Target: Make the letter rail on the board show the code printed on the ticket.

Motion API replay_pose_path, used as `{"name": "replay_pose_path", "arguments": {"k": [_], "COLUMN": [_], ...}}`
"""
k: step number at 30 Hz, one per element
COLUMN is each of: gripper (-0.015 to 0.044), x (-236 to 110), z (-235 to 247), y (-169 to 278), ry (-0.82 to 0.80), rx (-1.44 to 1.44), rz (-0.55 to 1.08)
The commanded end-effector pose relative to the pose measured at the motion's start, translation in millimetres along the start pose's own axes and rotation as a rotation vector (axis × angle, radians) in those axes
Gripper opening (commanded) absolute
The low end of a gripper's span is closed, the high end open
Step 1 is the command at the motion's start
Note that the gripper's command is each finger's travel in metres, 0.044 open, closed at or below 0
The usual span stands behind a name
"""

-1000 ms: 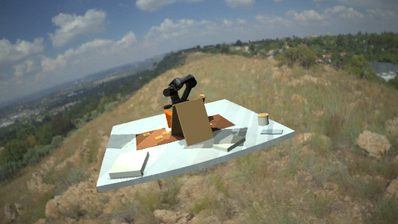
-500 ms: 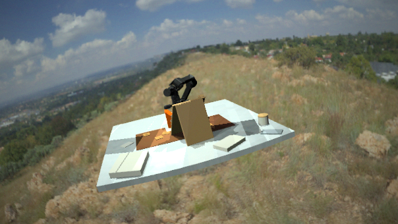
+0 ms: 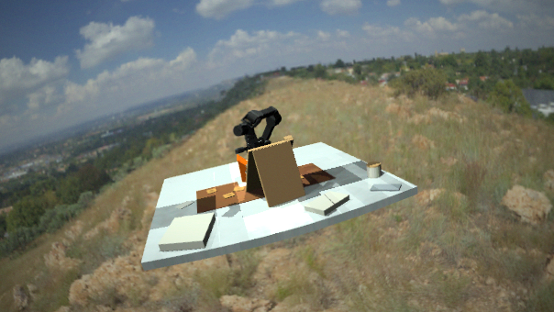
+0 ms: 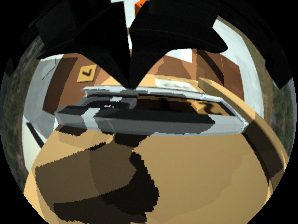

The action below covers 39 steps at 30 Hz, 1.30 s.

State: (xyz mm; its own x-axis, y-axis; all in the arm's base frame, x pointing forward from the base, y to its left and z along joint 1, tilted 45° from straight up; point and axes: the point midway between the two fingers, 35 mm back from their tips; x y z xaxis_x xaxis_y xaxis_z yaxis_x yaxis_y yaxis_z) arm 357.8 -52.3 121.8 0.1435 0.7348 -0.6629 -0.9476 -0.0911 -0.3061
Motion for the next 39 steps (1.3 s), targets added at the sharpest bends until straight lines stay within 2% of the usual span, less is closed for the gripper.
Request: {"name": "replay_pose_path", "arguments": {"k": [1, 10, 13, 22, 27, 32, 39], "gripper": [0.0, 0.0, 0.0079, 0.0315, 0.044, 0.044, 0.044], "x": [-4.6, -9.1, -26.6, -113.6, -134.0, -146.7, -147.1], "z": [0.1, 0.0, 2.1, 27.2, 39.0, 48.9, 49.2], "y": [4.0, 9.0, 11.6, 61.0, 80.5, 95.7, 96.3], "ry": [0.002, 0.002, 0.026, 0.044, -0.004, -0.062, -0.064], "rx": [-0.004, -0.004, 0.149, 1.101, 1.42, 1.664, 1.672], "rz": [0.004, 0.004, -0.043, -0.339, -0.451, -0.539, -0.542]}}
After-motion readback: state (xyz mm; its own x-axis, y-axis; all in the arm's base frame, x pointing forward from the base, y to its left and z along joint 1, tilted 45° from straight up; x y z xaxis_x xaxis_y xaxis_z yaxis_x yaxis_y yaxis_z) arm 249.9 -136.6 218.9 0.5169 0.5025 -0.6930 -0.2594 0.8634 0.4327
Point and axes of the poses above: the point midway between the two fingers, 35 mm back from their tips, its own x axis out along the fingers, its own z axis across the jaws, y = z × x, and after that the axes turned 2 degrees about x, right-handed
